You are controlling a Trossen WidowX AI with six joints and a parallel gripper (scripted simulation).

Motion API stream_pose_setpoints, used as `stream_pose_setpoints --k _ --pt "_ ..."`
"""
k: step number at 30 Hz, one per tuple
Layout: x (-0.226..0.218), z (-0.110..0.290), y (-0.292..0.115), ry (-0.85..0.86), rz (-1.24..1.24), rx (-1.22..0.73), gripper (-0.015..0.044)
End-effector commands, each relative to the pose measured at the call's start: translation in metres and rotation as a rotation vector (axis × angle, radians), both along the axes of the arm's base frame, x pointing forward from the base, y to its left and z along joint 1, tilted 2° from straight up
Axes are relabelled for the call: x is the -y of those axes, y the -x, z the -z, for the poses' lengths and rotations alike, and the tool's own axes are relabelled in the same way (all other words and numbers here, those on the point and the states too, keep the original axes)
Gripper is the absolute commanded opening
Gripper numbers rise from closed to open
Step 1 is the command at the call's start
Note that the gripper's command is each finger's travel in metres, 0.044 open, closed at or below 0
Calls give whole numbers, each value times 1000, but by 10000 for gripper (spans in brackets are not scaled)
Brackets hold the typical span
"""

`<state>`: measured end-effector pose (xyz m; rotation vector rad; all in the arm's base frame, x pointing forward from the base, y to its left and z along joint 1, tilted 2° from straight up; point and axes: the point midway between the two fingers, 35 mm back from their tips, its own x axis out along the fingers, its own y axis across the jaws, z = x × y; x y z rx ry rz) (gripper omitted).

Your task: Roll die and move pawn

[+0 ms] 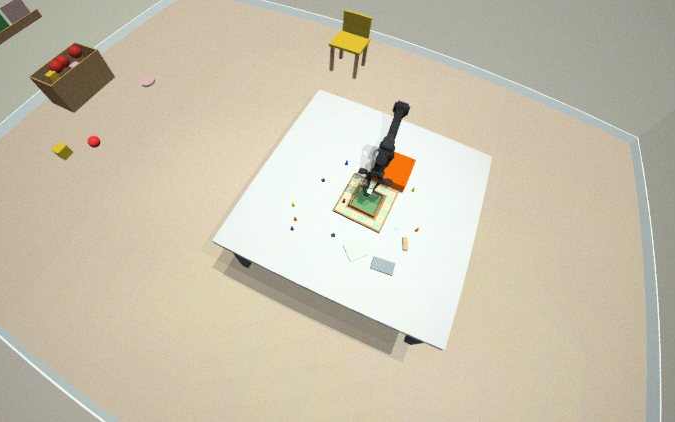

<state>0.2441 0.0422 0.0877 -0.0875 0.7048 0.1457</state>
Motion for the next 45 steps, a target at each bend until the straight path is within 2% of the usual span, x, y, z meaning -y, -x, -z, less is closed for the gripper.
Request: stream_pose_setpoints --k 1,10,19,23,27,30,45 --pt "0 -2 -1 -1 5 6 0" --pt "0 0 0 0 0 0 0" --pt "0 -2 0 0 0 0 236" --pt "-1 -38 0 -1 5 5 341" --pt "-1 -40 1 -1 5 6 440" --pt "-1 -39 0 5 6 -28 440" --pt "-3 -2 -21 119 28 -738 440"
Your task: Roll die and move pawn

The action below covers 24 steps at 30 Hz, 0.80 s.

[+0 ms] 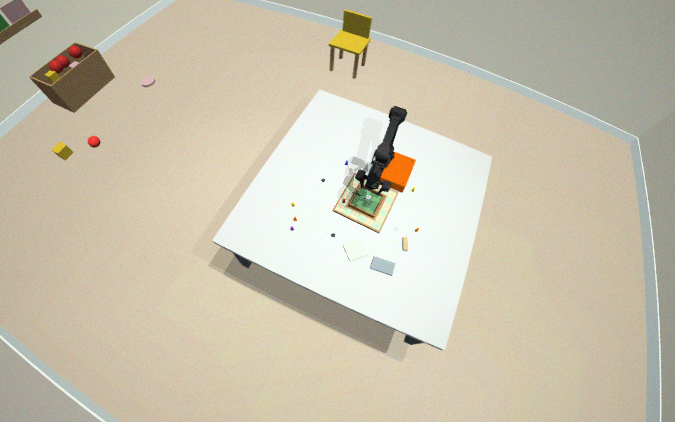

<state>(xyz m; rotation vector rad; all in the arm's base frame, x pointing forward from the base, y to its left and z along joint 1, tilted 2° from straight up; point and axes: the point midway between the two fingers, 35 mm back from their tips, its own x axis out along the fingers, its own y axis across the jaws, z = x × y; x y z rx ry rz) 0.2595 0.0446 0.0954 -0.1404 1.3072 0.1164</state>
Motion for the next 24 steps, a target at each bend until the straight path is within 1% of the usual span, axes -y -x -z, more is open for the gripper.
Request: stream_pose_setpoints --k 1,4,5,6,9,15,17,18,24 --pt "-1 8 -7 21 14 -176 440" --pt "-1 10 -8 25 15 -203 440" --pt "0 9 -4 21 7 -138 440" --pt "0 9 -4 21 7 -138 440" --pt "12 10 -20 8 114 -151 361" --pt "79 27 -79 -46 565 -200 204" --pt "98 33 -89 -57 660 -209 200" --pt "101 34 -90 -58 672 -211 200" --pt "101 34 -90 -58 672 -211 200"
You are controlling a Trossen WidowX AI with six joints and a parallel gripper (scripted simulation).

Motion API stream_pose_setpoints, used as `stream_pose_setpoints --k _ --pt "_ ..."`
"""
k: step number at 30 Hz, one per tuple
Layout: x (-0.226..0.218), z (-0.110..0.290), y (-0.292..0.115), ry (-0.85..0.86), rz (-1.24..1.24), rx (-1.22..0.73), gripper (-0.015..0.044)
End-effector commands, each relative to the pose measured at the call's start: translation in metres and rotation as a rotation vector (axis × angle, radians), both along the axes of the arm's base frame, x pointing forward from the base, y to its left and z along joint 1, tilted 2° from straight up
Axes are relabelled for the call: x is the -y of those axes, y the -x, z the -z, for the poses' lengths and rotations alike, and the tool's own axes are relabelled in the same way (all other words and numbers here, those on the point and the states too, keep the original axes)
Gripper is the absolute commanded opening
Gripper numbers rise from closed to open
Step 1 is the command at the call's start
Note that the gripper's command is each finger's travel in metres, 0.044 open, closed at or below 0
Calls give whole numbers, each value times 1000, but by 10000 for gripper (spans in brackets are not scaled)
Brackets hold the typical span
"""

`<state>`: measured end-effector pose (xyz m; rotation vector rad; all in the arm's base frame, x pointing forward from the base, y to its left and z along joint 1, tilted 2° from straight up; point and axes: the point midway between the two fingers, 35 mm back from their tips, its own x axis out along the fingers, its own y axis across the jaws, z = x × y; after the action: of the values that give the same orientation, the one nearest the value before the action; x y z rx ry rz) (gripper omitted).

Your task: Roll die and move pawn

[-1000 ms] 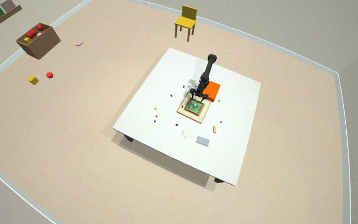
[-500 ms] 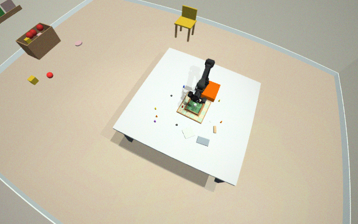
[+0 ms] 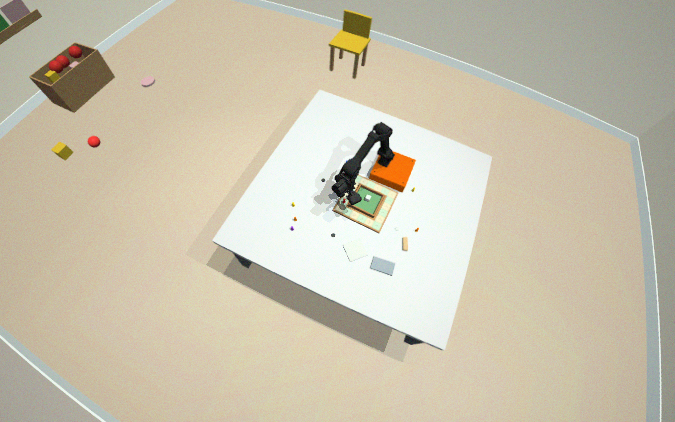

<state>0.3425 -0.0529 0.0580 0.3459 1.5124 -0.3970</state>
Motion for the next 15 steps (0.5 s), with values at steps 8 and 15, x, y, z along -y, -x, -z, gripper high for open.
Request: stream_pose_setpoints --k 8,15 --pt "6 11 -7 -3 28 14 200" --pt "6 17 -7 -3 28 14 200"
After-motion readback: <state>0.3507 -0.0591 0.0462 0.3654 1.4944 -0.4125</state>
